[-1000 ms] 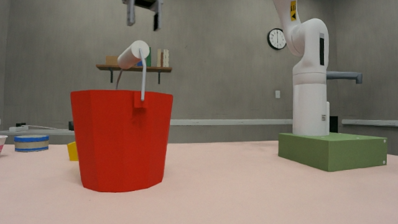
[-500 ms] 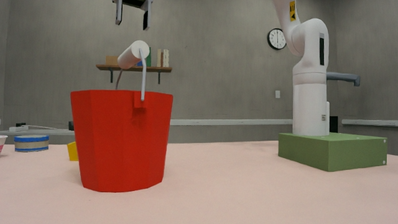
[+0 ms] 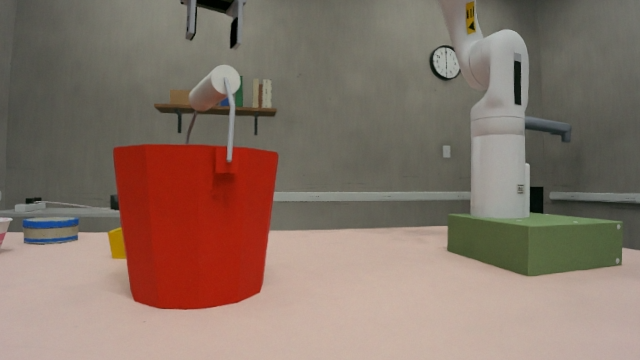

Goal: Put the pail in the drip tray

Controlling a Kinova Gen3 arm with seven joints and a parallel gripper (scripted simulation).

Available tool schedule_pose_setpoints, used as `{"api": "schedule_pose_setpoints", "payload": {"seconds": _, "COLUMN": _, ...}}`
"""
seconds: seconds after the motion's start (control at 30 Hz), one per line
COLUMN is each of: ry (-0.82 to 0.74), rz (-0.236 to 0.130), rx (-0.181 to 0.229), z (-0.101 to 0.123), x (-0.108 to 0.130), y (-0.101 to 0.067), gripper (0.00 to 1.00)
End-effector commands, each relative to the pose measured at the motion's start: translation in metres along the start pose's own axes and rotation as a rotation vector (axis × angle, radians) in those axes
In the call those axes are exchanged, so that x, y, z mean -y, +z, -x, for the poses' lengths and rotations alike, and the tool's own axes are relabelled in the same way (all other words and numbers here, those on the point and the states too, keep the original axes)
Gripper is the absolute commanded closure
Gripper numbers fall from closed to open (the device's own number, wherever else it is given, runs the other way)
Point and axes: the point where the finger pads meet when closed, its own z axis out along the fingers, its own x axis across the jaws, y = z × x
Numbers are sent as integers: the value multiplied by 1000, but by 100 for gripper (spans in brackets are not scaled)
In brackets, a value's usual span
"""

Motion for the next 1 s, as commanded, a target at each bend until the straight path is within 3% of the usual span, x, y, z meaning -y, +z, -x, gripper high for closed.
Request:
{"api": "schedule_pose_setpoints", "payload": {"seconds": 0.0, "ry": 0, "rz": 0, "rx": -2, "z": 0, "x": 0, "y": -1, "gripper": 0}}
{"api": "schedule_pose_setpoints", "payload": {"seconds": 0.57, "ry": 0, "rz": 1, "rx": -2, "z": 0, "x": 0, "y": 1, "gripper": 0}}
{"api": "schedule_pose_setpoints", "payload": {"seconds": 0.97, "ry": 0, "rz": 1, "rx": -2, "z": 0, "x": 0, "y": 16, "gripper": 0}}
